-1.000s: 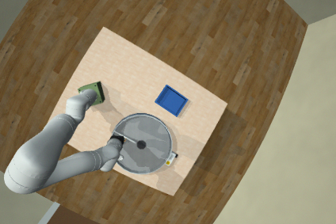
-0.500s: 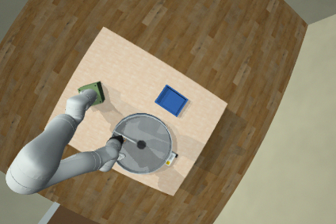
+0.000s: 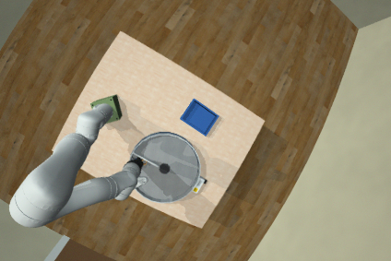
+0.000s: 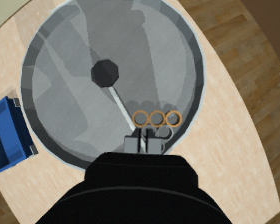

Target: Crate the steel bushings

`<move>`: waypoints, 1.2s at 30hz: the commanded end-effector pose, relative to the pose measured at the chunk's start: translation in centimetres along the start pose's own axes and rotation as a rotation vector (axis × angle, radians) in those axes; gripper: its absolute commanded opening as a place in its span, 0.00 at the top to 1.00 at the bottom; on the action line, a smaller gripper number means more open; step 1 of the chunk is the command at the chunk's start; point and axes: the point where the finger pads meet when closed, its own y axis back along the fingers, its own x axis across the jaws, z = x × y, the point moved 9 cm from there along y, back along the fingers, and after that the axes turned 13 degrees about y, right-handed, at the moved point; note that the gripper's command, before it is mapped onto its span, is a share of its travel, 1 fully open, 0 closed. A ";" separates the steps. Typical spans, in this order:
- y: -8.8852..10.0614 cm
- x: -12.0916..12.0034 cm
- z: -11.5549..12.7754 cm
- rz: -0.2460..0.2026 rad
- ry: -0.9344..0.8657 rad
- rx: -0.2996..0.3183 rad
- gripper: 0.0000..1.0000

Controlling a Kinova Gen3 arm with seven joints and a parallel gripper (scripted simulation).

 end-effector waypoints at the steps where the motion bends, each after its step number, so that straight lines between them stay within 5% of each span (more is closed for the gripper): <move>1: -0.1 0.5 0.0 -0.002 -0.008 -0.005 0.73; 9: -0.1 0.5 0.0 -0.002 -0.008 -0.005 0.73; 14: -0.6 0.7 -0.4 -0.003 0.244 -0.005 0.73; 26: -0.6 0.7 -0.4 -0.003 0.244 -0.005 0.73; 31: -1.1 1.0 -0.7 -0.003 0.495 -0.005 0.73; 36: -1.1 1.0 -0.7 -0.003 0.495 -0.005 0.73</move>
